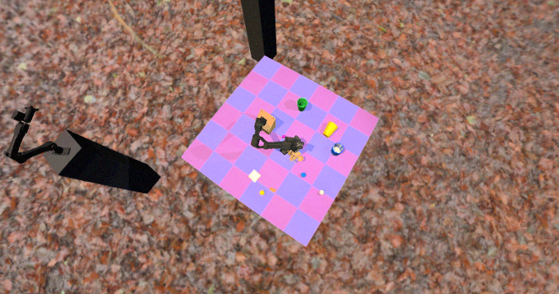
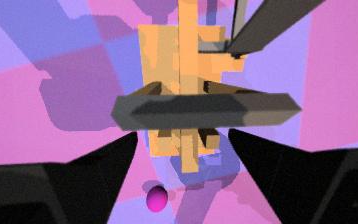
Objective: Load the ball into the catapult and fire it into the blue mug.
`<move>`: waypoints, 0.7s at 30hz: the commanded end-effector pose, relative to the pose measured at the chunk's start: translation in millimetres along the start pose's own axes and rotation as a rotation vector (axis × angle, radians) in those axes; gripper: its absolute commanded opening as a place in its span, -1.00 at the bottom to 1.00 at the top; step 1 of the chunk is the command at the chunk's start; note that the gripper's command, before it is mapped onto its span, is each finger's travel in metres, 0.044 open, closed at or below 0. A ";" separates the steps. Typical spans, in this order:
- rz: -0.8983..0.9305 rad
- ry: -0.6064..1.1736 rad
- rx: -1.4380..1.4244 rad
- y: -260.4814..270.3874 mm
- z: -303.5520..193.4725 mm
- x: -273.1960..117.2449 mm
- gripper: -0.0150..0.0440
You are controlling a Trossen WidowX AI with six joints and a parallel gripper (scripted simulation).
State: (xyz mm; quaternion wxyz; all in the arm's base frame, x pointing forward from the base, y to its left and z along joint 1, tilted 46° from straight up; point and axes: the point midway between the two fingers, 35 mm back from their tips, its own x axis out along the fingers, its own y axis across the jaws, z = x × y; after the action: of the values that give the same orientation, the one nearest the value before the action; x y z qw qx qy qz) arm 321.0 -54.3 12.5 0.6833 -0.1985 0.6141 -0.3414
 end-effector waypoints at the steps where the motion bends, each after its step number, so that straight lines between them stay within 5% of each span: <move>1: -0.007 -0.002 -0.007 -0.7 -1.2 7.2 1.00; 5: -0.008 -0.002 -0.007 -0.9 -1.6 11.1 1.00; 17: -0.001 0.001 0.000 -0.5 -0.8 7.6 -0.07; 21: -0.001 0.001 0.000 -0.5 -0.8 7.6 -0.16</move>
State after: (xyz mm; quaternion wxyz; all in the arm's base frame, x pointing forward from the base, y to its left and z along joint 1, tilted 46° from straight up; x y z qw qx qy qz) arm 319.9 -60.3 7.1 0.6821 -0.1999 0.6148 -0.3417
